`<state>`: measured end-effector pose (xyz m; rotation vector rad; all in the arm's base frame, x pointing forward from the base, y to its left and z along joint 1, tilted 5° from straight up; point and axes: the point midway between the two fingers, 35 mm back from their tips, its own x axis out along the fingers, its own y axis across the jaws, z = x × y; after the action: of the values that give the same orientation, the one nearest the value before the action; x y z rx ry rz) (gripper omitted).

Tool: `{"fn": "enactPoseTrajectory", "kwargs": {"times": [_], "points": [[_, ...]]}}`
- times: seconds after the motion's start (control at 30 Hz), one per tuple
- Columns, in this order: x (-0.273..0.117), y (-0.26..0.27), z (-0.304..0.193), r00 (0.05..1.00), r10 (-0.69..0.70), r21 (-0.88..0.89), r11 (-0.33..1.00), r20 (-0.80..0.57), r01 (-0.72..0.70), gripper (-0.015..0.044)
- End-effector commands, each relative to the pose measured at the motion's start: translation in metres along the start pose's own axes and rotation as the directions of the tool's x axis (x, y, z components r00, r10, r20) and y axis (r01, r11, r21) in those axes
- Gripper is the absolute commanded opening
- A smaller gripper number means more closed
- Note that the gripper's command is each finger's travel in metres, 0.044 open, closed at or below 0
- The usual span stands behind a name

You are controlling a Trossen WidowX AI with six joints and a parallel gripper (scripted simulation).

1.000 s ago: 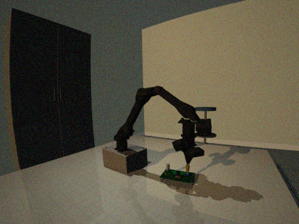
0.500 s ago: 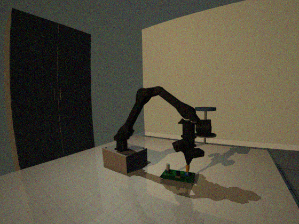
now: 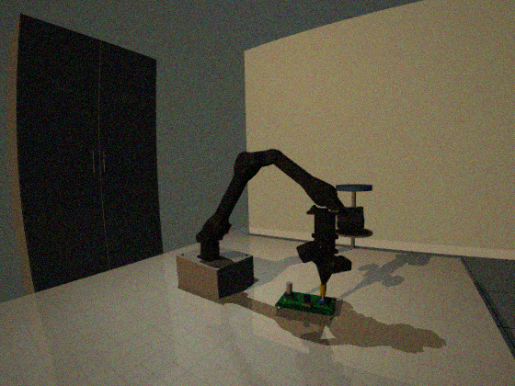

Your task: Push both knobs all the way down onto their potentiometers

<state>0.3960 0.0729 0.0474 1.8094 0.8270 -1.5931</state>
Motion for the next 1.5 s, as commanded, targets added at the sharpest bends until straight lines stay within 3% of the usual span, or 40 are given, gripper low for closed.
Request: {"fn": "enactPoseTrajectory", "kwargs": {"times": [0.0, 1.47], "points": [[0.0, 0.0, 0.001, 1.0, 0.0, 0.004, 1.0, 0.007, 0.0, 0.0], [0.014, 0.0, 0.001, 1.0, 0.0, 0.004, 1.0, 0.007, 0.0, 0.0]]}}
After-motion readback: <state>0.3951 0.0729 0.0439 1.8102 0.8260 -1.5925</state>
